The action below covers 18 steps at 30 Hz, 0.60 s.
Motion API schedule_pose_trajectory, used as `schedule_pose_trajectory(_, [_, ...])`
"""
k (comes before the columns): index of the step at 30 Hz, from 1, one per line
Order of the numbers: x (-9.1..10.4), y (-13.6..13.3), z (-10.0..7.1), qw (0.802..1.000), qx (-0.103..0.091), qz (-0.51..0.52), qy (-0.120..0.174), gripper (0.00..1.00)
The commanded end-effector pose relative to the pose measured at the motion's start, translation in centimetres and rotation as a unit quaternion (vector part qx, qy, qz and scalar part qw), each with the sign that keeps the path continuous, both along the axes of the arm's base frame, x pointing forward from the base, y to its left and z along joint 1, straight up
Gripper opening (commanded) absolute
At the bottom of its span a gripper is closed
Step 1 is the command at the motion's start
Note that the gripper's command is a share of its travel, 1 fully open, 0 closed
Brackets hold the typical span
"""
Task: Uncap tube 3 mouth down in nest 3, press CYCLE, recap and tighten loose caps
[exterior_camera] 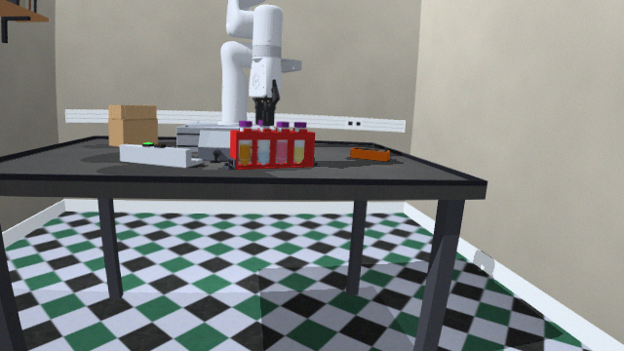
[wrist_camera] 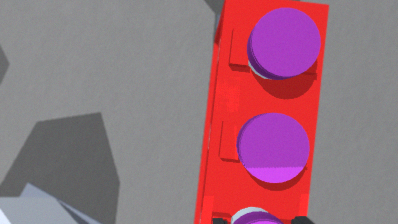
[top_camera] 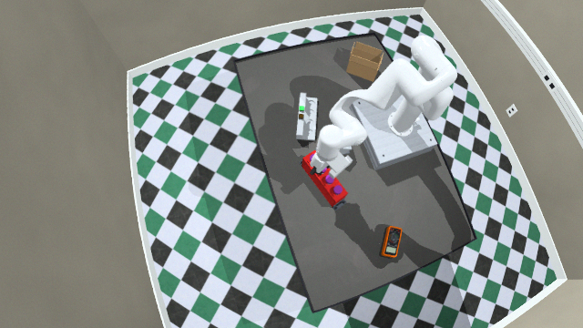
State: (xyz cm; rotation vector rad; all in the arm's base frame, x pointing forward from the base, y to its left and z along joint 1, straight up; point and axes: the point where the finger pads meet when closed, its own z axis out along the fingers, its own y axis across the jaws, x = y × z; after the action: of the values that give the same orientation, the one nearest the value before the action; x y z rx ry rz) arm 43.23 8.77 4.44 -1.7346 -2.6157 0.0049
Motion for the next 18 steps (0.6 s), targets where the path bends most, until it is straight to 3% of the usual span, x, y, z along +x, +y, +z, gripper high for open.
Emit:
schedule_pose_trajectory(1, [0.17, 0.04, 0.09, 0.996, -0.003, -0.084, -0.004, 0.00])
schedule_pose_trajectory(7, [0.17, 0.04, 0.07, 0.989, -0.003, -0.150, -0.004, 0.00])
schedule_pose_trajectory(13, [0.18, 0.04, 0.04, 0.969, -0.003, -0.248, -0.004, 0.00])
schedule_pose_trajectory(18, [0.18, 0.04, 0.03, 0.966, -0.003, -0.257, -0.004, 0.00])
